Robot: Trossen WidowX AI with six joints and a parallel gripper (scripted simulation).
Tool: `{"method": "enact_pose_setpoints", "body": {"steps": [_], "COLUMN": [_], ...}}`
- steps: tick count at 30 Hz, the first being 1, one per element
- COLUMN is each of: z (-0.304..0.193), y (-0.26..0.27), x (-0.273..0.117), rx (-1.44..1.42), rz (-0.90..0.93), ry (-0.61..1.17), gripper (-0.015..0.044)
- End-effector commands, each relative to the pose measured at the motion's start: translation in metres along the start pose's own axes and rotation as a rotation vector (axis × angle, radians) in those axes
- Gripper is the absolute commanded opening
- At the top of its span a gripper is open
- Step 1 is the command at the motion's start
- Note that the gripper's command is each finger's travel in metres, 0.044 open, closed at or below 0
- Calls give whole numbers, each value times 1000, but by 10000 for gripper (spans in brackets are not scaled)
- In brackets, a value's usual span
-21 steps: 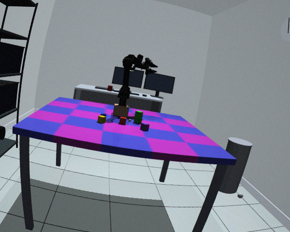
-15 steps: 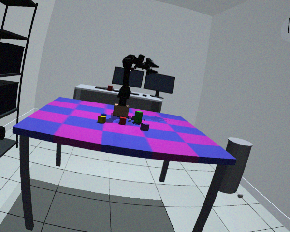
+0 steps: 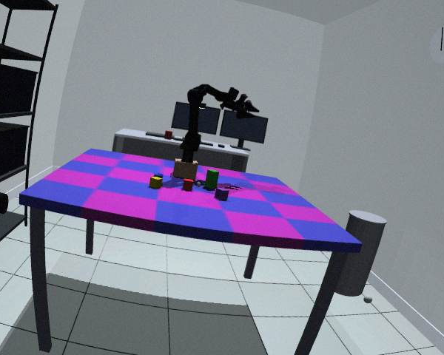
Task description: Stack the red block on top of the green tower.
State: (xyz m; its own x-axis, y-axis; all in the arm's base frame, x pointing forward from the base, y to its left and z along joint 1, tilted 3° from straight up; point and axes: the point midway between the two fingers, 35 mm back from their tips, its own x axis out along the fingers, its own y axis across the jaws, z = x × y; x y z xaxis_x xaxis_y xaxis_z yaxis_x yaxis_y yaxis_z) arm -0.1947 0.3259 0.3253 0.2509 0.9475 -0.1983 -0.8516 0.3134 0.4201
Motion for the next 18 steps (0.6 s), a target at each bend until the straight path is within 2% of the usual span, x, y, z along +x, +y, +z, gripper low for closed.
{"method": "enact_pose_setpoints", "body": {"steps": [1, 18], "z": [3, 34], "y": [-17, -130], "x": [22, 109], "rx": [3, -124], "rz": [-47, -354], "ry": [7, 42], "gripper": [440, 440]}}
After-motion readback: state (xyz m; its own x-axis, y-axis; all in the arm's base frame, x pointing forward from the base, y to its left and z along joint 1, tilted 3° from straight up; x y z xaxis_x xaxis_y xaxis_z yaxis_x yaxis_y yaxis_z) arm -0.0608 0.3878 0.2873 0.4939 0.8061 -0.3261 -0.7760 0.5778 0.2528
